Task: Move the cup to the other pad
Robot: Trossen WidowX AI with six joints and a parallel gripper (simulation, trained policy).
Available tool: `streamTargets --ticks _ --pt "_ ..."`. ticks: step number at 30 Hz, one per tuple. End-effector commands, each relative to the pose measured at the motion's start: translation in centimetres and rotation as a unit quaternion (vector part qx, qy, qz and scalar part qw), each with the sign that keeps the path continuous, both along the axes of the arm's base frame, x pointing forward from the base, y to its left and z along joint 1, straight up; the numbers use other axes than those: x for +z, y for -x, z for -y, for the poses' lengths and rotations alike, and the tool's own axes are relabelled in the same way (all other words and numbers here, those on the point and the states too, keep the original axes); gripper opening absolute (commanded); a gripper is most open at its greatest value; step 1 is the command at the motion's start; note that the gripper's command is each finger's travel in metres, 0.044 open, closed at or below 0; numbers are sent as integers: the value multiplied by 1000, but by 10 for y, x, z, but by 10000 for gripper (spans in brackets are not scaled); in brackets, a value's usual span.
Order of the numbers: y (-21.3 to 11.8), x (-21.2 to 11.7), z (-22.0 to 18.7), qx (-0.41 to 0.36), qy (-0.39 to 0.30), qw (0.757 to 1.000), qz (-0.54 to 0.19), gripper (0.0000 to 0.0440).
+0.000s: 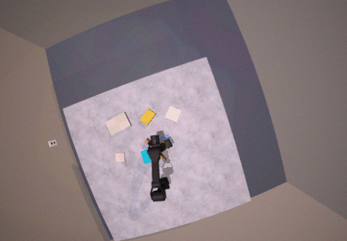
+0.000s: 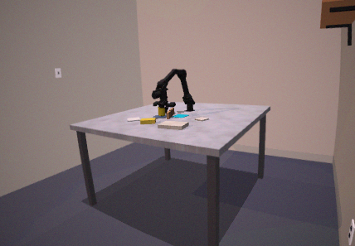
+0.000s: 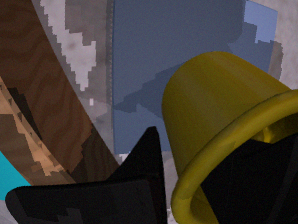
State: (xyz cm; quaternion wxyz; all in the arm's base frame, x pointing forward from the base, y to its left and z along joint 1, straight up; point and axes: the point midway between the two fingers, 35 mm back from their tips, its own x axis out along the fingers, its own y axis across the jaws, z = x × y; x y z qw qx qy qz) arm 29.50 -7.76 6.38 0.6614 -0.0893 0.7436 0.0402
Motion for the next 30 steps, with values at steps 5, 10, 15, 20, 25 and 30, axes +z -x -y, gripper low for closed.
streamTargets --ticks 5,10,15,20,25,30 --pt "1 17 -4 33 -8 999 8 30" --pt "3 30 -11 49 -12 999 12 33" --pt "3 42 -22 63 -16 998 20 38" --pt "1 53 -35 79 -17 996 30 41" --pt "-1 62 -48 93 -18 995 41 37" --pt "-4 68 -64 107 -17 993 53 29"
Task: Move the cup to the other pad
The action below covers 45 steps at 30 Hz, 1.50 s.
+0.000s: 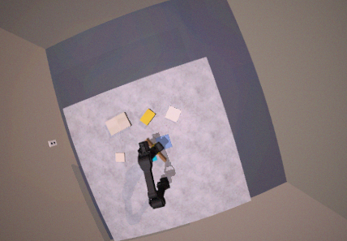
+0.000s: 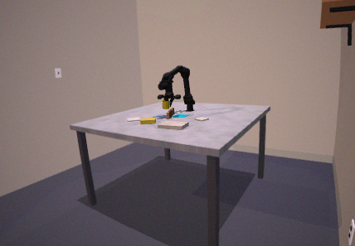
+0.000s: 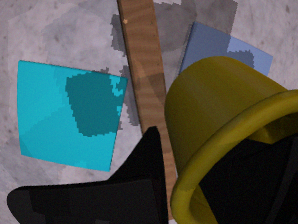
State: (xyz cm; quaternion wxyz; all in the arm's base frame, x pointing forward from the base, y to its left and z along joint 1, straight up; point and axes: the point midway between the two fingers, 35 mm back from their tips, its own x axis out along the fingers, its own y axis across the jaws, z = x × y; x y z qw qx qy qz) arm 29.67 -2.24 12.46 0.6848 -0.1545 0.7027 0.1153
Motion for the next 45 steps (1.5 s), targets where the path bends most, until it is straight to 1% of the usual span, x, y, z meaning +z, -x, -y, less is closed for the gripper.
streamTargets --ticks 1,12,21,31,39,45 --pt "-2 8 -11 9 -2 1000 15 27" --pt "-3 14 -48 34 -5 999 41 15" --pt "3 10 -76 48 -7 997 54 8" --pt "17 -7 -92 53 -5 997 59 5" --pt "30 -26 -96 47 -4 997 60 6" --pt "40 -41 -96 40 -2 998 58 15"
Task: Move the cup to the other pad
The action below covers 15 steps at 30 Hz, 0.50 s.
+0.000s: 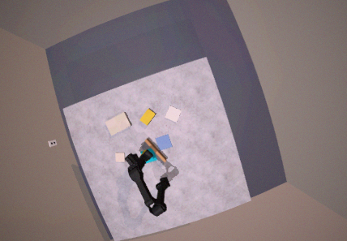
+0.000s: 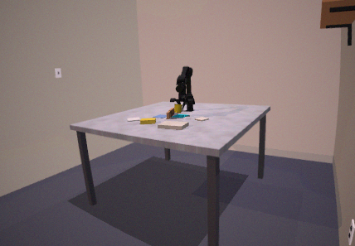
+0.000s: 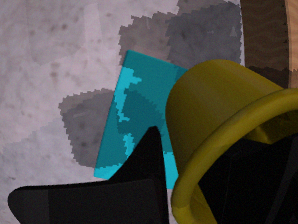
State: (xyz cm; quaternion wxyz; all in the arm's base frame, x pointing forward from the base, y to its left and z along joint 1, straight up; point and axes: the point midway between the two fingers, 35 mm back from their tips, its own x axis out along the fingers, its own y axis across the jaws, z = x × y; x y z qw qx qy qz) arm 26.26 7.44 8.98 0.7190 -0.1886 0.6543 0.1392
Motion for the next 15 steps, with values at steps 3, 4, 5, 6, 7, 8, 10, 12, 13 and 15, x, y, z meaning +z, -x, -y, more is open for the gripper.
streamTargets --ticks 3,4,5,6,7,8,10,12,13,15 --pt "12 -13 1 -7 4 1000 -2 25" --pt "14 -15 2 -9 4 1000 -3 29" --pt "16 -17 2 -10 5 1000 -4 33" --pt "17 -18 2 -11 5 1000 -2 38" --pt "17 -20 2 -12 4 1000 0 41" --pt "18 -21 3 -13 4 1000 1 45" --pt "18 -24 3 -16 2 1000 5 52" --pt "18 -25 4 -19 0 1000 9 60" --pt "18 -26 4 -20 -1 1000 11 64" --pt "17 -26 5 -24 -5 1000 16 78"
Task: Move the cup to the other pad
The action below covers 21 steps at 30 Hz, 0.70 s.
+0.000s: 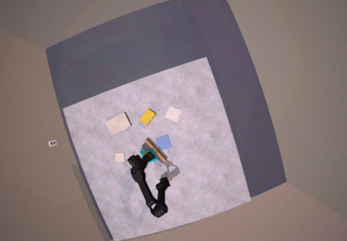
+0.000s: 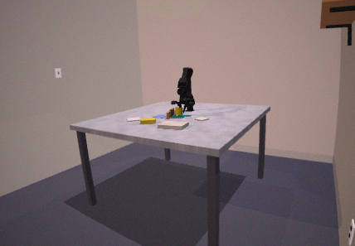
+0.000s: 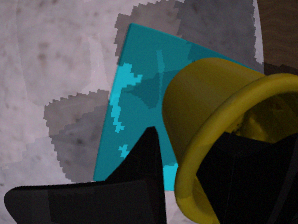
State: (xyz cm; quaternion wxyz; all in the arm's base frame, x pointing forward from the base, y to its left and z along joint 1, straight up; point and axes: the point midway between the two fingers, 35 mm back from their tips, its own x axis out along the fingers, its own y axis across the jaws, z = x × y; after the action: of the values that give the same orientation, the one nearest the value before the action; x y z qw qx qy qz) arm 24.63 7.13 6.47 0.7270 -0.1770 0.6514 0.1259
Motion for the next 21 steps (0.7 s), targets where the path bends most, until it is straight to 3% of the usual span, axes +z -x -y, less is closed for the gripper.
streamTargets --ticks 1,4,21 --pt "0 1 1 -7 -6 1000 13 97" --pt "-5 5 0 -11 -18 999 29 153" --pt "4 30 -1 -17 -61 996 67 210"
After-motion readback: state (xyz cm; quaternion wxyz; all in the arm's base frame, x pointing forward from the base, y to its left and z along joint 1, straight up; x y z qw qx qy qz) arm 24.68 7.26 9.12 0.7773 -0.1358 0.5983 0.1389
